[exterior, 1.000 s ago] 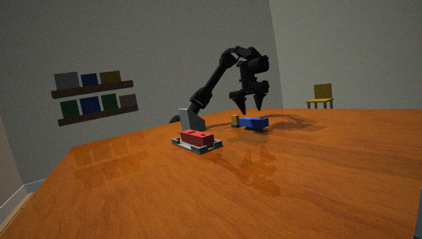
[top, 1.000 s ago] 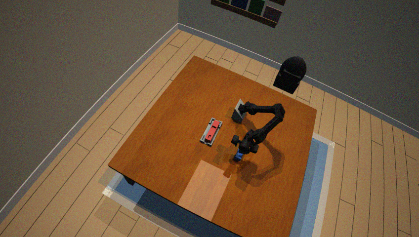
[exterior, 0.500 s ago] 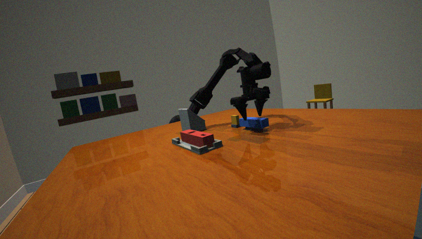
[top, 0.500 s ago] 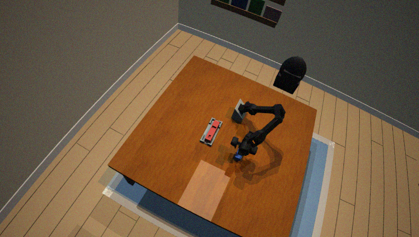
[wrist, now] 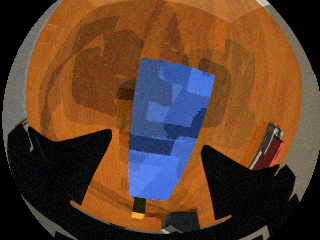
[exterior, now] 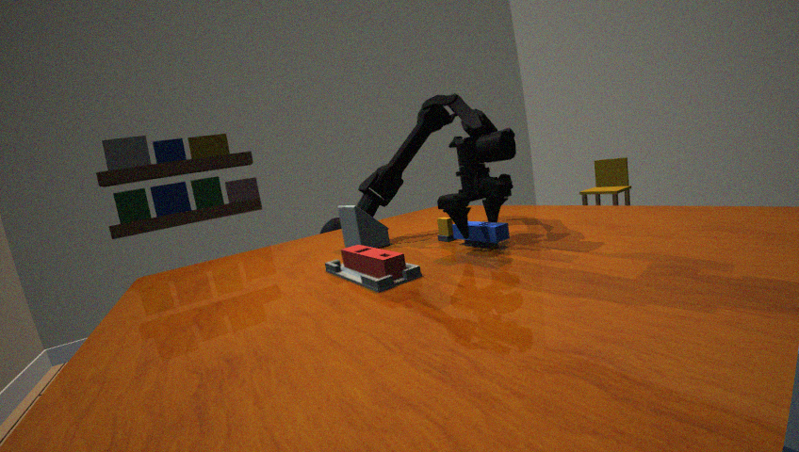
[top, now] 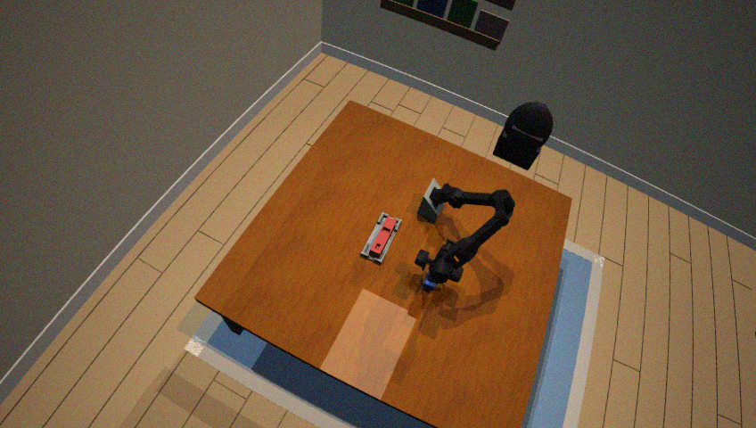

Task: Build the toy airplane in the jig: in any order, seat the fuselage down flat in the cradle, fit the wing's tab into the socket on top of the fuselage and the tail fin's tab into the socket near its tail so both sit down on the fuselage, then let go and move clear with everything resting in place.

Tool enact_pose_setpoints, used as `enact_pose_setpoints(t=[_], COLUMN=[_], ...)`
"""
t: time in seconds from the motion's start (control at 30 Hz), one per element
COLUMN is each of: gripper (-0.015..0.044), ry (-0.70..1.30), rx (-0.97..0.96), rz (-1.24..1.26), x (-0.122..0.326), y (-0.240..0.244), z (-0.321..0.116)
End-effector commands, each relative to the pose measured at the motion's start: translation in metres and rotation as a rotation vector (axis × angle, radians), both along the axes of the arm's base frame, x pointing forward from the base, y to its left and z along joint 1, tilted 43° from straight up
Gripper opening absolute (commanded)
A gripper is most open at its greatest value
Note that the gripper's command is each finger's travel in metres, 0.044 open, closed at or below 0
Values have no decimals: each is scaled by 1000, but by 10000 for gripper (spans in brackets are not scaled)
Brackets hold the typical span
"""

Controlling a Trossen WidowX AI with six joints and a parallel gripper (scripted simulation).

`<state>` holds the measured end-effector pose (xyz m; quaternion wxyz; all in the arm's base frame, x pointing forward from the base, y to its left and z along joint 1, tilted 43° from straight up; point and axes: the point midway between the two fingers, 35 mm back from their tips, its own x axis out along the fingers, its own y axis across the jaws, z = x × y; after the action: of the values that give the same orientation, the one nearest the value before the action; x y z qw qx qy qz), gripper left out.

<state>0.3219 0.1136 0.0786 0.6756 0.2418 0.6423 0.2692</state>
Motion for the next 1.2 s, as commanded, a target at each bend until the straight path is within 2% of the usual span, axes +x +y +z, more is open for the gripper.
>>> enact_pose_setpoints(t=[0.0,0.3,0.53,0.73,1.17], gripper=[440,204,157,0,0], ry=[11,11,11,15,17], rx=[4,4,4,1,-7], rz=[-4,-4,-4,-4,-5], x=[-1,-1,-1,0,4], y=[3,3,3,-1,-29], z=[-5,-5,-5,0,27])
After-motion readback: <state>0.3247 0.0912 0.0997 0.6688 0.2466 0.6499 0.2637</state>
